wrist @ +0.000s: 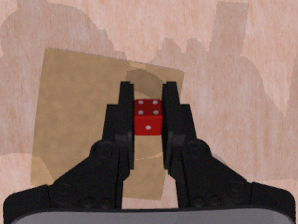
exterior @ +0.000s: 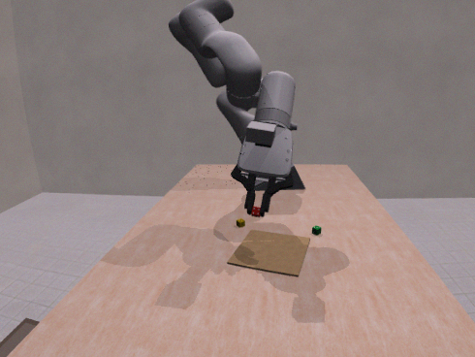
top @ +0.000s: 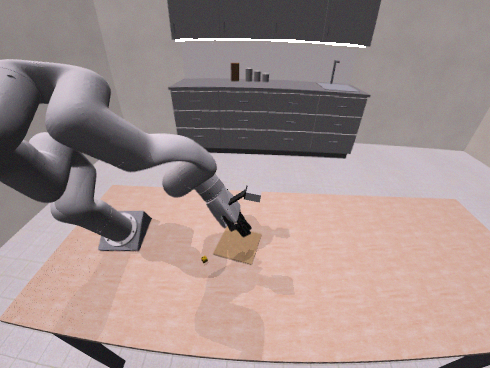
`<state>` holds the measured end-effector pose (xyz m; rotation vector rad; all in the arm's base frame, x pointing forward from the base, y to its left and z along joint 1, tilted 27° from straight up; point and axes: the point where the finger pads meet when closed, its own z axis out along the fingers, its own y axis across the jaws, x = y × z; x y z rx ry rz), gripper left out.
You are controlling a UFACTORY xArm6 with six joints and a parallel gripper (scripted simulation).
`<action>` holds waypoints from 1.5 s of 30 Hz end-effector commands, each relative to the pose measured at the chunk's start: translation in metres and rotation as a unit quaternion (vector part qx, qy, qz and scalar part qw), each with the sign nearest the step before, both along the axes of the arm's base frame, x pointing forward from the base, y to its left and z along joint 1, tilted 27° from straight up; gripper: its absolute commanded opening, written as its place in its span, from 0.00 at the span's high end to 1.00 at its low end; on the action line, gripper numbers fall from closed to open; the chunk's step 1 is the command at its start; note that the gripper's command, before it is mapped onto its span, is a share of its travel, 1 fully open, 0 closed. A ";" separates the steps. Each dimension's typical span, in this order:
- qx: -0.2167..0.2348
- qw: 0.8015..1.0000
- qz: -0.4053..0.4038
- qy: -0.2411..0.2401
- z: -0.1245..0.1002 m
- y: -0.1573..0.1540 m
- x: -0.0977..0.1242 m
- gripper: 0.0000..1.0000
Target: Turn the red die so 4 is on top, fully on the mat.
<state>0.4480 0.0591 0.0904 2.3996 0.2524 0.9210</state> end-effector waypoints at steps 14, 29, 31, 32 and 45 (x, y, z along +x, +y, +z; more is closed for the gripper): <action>0.067 0.990 0.105 -0.073 -0.011 0.023 -0.024 0.89; 0.067 0.990 0.105 -0.073 -0.031 0.013 -0.022 0.89; 0.067 0.990 0.105 -0.073 -0.038 0.010 -0.021 0.89; 0.067 0.990 0.105 -0.073 -0.042 0.008 -0.021 0.89; 0.067 0.990 0.105 -0.073 -0.075 -0.009 -0.017 0.89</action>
